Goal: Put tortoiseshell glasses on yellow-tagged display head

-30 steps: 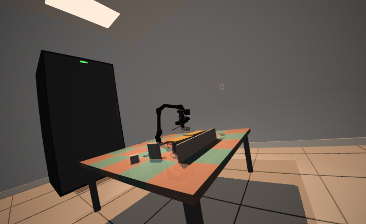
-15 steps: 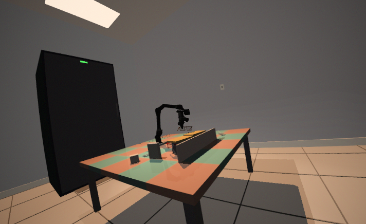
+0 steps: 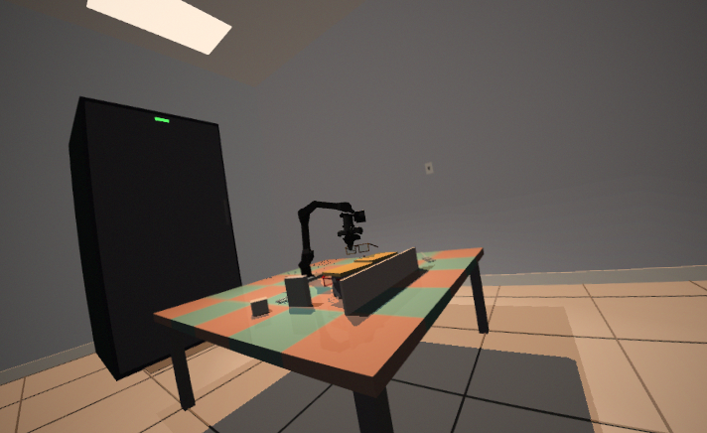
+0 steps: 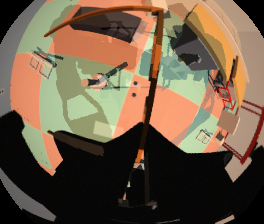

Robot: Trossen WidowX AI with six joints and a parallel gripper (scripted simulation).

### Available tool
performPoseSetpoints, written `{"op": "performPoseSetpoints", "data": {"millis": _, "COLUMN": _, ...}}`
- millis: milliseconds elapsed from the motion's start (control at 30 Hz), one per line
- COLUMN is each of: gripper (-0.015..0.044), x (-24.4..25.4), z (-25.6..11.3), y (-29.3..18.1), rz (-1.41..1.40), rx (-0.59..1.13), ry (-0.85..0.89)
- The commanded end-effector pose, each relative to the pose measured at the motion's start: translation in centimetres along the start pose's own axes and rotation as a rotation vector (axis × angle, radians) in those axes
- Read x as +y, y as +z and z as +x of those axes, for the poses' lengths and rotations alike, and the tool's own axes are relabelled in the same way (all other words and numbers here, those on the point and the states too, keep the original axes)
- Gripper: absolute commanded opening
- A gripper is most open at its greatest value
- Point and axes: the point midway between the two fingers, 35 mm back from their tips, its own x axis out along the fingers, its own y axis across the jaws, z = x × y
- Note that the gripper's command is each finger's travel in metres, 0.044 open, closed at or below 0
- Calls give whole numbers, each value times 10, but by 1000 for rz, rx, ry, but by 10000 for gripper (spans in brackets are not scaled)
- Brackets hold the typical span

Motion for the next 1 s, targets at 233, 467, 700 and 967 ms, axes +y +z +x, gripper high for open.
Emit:
{"op": "performPoseSetpoints", "data": {"millis": 233, "gripper": 0, "x": -8, "z": 3, "y": -3, "rz": 440, "rx": 28, "ry": 54}}
{"op": "performPoseSetpoints", "data": {"millis": 467, "gripper": 0, "x": -12, "z": 6, "y": -5, "rz": 719, "rx": 59, "ry": 81}}
{"op": "performPoseSetpoints", "data": {"millis": 700, "gripper": 0, "x": -16, "z": 8, "y": -7, "rz": 998, "rx": 96, "ry": 103}}
{"op": "performPoseSetpoints", "data": {"millis": 967, "gripper": 0, "x": -21, "z": 11, "y": -9, "rz": 1316, "rx": 147, "ry": 121}}
